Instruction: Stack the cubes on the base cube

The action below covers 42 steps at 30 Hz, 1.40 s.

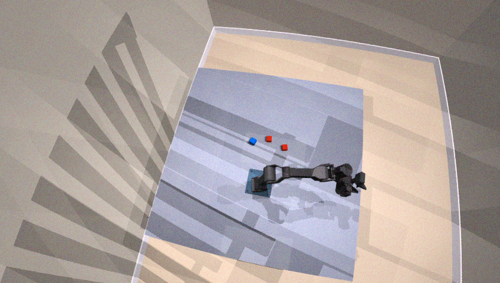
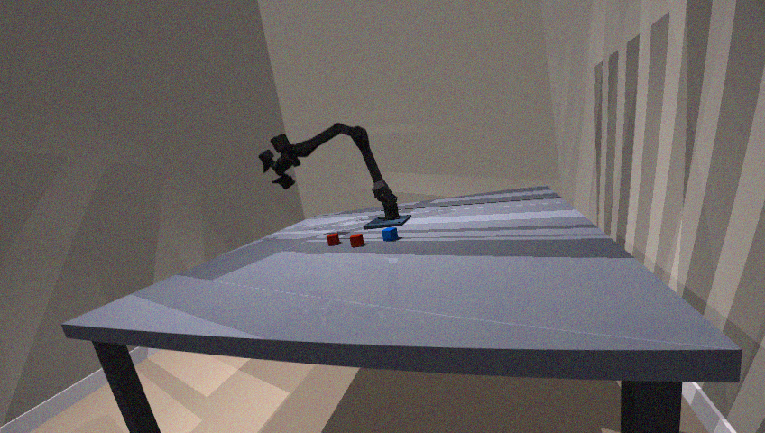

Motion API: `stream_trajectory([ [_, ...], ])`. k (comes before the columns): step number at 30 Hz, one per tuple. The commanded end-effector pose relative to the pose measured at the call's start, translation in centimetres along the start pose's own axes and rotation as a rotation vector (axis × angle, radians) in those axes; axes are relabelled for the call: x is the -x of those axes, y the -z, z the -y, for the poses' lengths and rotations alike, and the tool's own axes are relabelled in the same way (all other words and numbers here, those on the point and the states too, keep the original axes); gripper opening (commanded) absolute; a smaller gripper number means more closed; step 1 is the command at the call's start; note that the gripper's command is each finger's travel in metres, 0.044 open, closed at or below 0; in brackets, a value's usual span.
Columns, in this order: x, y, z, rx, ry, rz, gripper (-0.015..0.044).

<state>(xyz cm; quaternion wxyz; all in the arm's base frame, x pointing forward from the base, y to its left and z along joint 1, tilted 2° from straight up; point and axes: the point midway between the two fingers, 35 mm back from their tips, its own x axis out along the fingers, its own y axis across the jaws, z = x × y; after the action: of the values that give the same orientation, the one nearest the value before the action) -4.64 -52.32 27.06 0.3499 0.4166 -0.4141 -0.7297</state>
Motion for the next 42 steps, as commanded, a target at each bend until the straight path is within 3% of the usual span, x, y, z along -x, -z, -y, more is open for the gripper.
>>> stream_trajectory([
  [1, 2.8, 5.7, 1.1, 0.156, 0.066, -0.169, 0.0265],
  [8, 9.5, 14.8, 5.1, 0.464, 0.187, -0.480, 0.0265],
  [15, 18.2, 20.6, 10.0, 0.784, 0.288, -0.778, 0.0265],
  [22, 27.6, 22.6, 15.0, 1.112, 0.380, -1.059, 0.0265],
  [29, 36.3, 21.1, 19.3, 1.426, 0.472, -1.301, 0.0265],
  [33, 37.9, 20.5, 20.0, 1.488, 0.492, -1.345, 0.0265],
  [42, 36.8, 21.8, 23.1, 1.488, 0.492, -1.346, 0.0265],
])
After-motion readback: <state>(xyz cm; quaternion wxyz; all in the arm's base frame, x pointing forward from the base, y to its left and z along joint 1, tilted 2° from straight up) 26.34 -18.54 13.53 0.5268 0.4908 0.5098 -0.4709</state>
